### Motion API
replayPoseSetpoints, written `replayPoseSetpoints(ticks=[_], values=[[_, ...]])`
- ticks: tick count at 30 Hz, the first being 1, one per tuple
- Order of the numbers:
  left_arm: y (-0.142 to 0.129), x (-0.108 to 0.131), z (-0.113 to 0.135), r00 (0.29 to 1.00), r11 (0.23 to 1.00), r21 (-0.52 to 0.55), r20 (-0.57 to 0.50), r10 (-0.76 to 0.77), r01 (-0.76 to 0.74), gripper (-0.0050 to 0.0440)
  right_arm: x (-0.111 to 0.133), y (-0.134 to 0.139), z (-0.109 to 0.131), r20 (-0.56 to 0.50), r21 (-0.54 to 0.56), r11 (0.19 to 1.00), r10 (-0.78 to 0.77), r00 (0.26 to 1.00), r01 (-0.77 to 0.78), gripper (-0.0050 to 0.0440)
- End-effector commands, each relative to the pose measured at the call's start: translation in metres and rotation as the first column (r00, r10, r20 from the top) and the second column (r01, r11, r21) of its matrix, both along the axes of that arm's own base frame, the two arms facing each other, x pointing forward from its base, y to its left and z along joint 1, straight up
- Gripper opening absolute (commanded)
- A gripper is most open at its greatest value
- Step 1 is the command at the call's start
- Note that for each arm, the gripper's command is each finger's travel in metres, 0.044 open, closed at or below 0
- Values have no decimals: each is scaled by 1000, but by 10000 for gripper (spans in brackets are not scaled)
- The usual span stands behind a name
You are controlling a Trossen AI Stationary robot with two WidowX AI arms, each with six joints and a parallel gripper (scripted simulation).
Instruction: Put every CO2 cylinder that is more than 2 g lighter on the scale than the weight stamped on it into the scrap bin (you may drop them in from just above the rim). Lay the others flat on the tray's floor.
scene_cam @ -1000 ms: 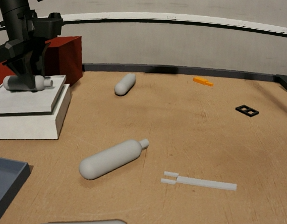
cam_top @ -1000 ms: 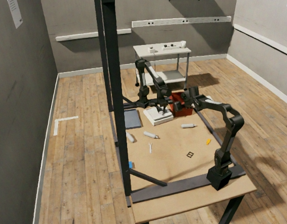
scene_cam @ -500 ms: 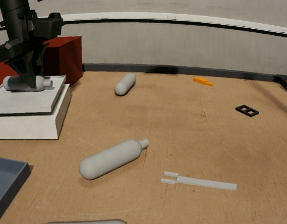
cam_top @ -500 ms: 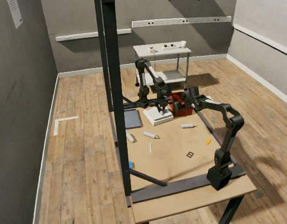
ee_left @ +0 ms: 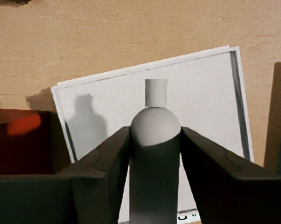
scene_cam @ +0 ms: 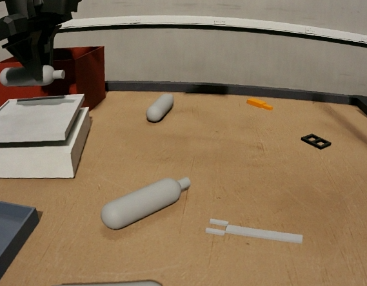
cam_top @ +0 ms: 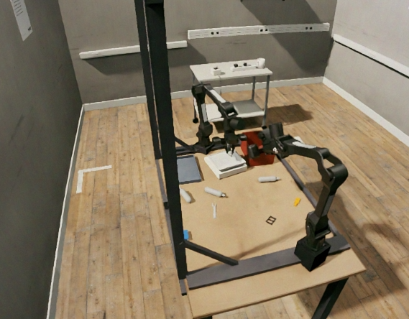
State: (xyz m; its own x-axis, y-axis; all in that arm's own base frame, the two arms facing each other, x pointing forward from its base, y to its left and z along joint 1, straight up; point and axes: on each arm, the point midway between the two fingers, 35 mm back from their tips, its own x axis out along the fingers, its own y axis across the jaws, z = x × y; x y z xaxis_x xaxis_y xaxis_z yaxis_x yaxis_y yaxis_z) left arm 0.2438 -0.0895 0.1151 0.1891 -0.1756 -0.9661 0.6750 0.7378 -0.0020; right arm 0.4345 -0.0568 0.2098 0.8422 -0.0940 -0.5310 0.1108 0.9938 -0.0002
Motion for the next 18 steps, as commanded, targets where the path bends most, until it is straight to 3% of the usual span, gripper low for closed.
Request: replayPoseSetpoints(ticks=[1,5,10,14,18], values=[[-1,4,50,999,1000,-12,42,-1,1,-4,0,0,13,32,-4,1000,1,999,-1,440],[-1,4,50,999,1000,-9,33,-1,1,-5,0,0,13,32,-4,1000,1,999,-1,440],[10,15,49,1000,1000,-3,28,-10,10,-43,1,-2,2,13,-5,999,-48,999,48,440],[34,36,52,998,1000,9,47,-31,30,-50,4,-8,1,35,-20,984,-177,984,178,440],[77,68,58,993,997,29,99,-69,67,-50,6,-14,6,91,-27,938,-342,935,346,440]])
